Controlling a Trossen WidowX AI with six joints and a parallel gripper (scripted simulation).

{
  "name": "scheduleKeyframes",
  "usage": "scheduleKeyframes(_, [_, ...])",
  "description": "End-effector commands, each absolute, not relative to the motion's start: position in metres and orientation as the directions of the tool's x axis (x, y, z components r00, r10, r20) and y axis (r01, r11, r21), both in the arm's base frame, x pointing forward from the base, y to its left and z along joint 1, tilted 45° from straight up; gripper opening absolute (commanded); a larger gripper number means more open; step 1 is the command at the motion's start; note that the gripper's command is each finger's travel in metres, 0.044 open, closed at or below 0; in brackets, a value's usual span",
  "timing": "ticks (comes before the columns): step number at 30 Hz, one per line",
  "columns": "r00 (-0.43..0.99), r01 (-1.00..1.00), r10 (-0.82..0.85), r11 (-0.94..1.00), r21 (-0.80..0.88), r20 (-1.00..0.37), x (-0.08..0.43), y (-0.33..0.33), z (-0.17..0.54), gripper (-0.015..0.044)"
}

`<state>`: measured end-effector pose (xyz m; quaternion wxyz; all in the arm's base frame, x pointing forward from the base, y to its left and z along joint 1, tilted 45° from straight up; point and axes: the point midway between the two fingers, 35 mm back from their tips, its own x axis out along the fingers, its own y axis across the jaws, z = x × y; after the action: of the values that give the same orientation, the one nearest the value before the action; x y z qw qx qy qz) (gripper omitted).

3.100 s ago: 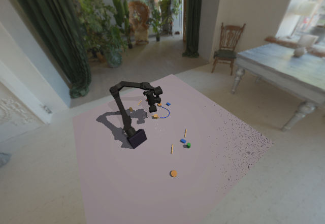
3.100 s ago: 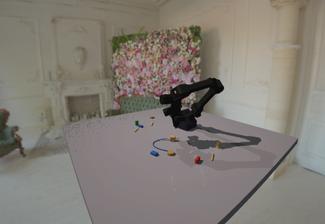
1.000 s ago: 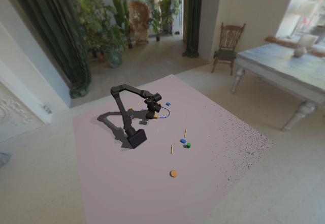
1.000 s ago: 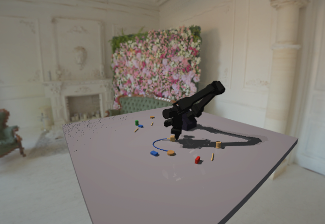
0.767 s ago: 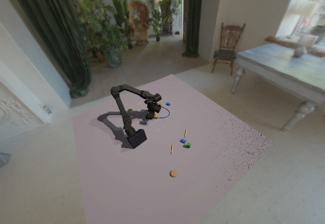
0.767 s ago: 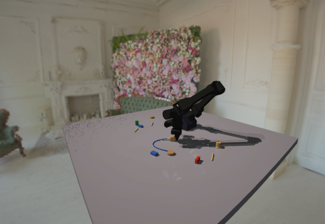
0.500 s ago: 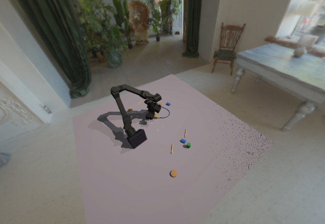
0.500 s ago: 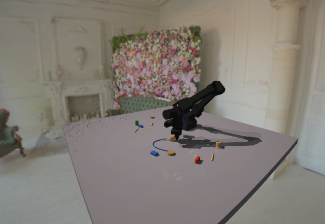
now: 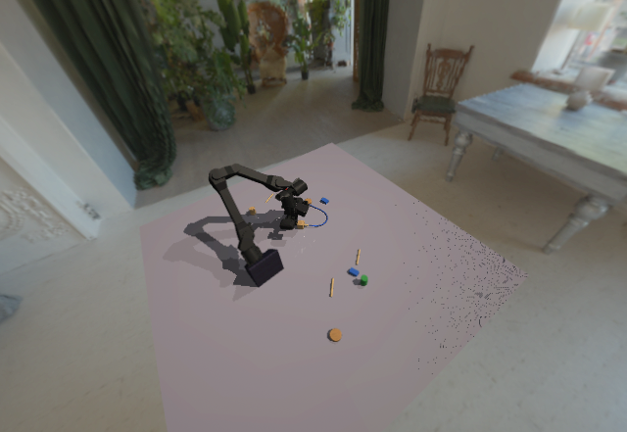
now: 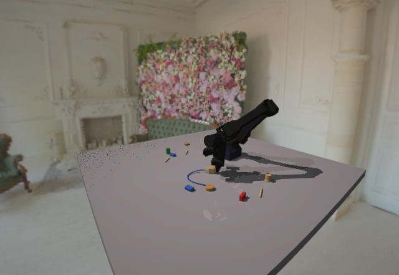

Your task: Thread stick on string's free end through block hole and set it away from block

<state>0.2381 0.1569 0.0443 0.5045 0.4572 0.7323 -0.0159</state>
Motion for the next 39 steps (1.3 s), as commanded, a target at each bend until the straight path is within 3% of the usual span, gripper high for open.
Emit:
scheduleKeyframes(1, [-0.052,0.695,0.639,0.575,0.431,-0.768,0.236,0.158,0.043,0.0000])
scheduleKeyframes(39, [-0.040,0.687,0.651,0.568,0.452,-0.758,0.225,0.165,0.052,0.0000])
